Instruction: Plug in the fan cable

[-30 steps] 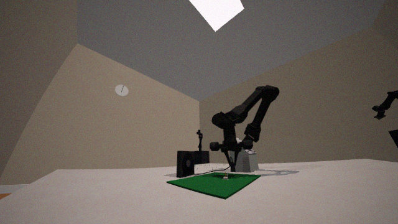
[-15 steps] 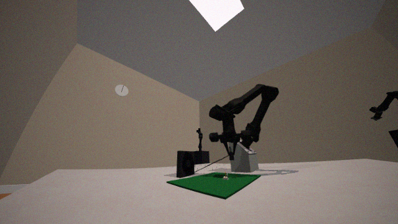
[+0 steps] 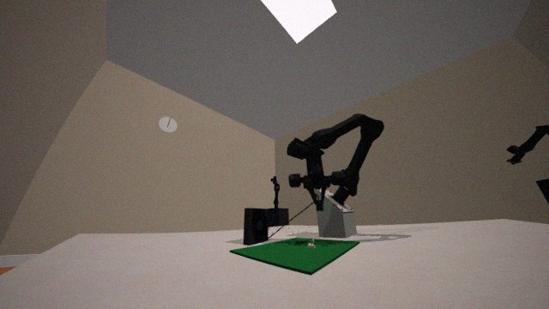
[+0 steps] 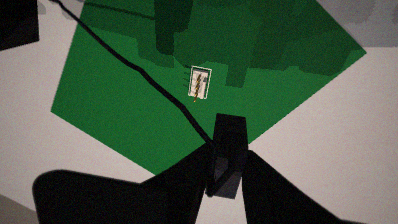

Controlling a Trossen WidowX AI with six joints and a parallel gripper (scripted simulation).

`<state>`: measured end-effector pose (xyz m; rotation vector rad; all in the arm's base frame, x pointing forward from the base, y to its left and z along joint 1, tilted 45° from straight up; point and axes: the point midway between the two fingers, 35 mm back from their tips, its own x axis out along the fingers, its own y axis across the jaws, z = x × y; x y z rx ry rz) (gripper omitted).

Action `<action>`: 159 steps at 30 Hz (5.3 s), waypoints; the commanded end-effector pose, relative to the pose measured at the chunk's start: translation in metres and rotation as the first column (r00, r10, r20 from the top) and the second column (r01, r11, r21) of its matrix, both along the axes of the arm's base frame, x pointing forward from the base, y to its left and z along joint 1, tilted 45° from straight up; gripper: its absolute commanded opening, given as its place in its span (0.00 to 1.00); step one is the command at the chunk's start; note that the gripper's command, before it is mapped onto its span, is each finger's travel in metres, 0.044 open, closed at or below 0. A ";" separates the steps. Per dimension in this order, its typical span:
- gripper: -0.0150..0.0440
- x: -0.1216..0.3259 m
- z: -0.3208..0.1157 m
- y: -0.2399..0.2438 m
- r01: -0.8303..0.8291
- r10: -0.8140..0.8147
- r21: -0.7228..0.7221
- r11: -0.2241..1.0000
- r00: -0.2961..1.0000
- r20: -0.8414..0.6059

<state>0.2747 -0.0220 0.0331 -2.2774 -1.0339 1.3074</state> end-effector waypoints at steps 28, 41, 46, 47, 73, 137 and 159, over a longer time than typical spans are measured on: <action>0.25 0.084 -0.012 -0.038 -0.535 0.721 -0.486 0.691 0.548 0.423; 0.25 0.114 -0.024 -0.047 -0.579 0.886 -0.688 0.438 0.147 0.440; 0.25 0.116 -0.025 -0.048 -0.577 0.890 -0.698 0.425 0.125 0.439; 0.25 0.115 -0.025 -0.047 -0.578 0.891 -0.698 0.423 0.125 0.437; 0.25 0.107 -0.053 -0.029 -0.657 0.987 -0.736 0.161 0.114 0.114; 0.25 0.108 -0.048 -0.011 -0.493 0.736 -0.794 -0.355 0.376 -0.562; 0.25 0.106 -0.025 -0.002 -0.356 0.587 -0.811 -0.463 0.562 -0.582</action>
